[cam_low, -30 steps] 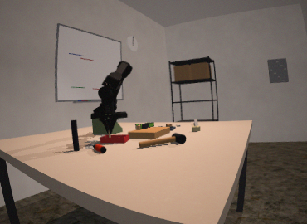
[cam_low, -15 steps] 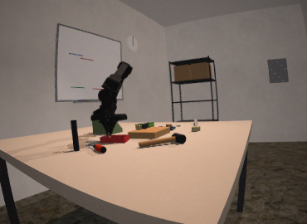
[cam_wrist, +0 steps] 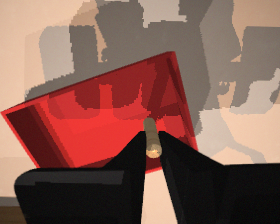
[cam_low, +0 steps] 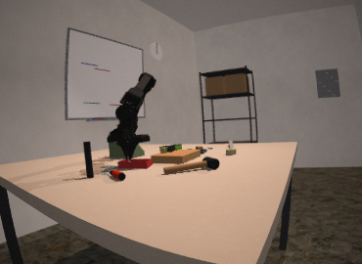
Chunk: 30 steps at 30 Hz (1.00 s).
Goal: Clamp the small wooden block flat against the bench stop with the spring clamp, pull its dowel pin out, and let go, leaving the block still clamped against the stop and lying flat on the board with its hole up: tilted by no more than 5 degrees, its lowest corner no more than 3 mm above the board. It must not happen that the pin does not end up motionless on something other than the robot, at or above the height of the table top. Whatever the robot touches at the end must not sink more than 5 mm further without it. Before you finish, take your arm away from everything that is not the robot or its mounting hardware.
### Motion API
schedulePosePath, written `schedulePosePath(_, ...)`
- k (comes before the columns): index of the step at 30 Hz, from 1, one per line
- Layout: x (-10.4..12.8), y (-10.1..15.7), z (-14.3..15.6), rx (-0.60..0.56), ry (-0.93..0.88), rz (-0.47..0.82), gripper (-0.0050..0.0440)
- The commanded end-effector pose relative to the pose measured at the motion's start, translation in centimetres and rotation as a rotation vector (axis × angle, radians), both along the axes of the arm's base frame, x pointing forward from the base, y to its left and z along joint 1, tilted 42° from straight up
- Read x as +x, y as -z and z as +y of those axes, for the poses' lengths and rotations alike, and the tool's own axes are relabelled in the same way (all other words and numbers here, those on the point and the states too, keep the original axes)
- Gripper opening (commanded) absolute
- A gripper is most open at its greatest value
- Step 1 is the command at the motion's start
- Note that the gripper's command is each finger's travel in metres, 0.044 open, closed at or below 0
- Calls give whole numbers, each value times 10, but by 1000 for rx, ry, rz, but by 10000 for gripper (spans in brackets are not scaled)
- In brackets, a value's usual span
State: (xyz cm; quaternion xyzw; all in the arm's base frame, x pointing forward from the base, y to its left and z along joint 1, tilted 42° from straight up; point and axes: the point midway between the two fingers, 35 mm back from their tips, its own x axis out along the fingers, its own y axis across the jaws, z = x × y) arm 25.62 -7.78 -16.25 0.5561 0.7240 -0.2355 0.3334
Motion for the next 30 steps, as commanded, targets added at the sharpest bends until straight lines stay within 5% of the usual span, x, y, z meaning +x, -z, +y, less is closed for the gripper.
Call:
schedulePosePath(1, 0, 1, 1, 4, 7, 2, 0)
schedulePosePath(30, 0, 1, 1, 0, 1, 0, 20)
